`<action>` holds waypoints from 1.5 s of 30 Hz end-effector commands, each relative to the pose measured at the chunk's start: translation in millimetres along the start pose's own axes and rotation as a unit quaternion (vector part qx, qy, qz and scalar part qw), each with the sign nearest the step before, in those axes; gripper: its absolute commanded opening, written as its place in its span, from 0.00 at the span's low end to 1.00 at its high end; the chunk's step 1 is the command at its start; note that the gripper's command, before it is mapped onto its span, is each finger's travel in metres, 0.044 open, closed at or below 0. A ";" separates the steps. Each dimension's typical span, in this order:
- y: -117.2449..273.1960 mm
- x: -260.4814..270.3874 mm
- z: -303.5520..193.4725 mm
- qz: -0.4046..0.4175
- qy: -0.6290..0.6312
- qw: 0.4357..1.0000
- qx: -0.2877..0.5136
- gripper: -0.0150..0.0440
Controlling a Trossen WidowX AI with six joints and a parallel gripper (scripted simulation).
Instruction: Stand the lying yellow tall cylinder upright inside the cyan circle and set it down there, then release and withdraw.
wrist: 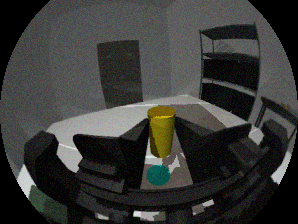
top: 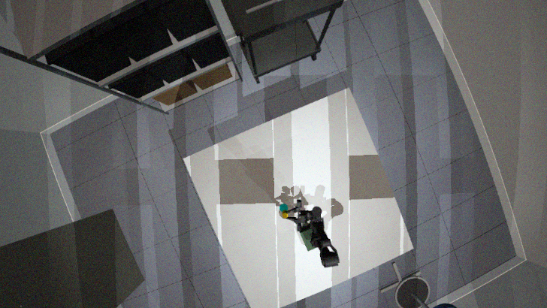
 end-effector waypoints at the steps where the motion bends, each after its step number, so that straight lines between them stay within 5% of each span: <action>1: 0.1 0.5 0.3 0.001 -0.001 1.000 -0.002 0.43; 45: -6.0 2.8 -57.4 0.005 0.020 1.000 0.000 0.43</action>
Point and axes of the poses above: the point midway between the two fingers, 35 mm back from their tips, its own y axis back along the fingers, its own x axis across the jaws, z = x × y, the point moved 6 cm from there along y, back along the fingers, and after that the axes turned 9 degrees about y, right-handed, at the moved point
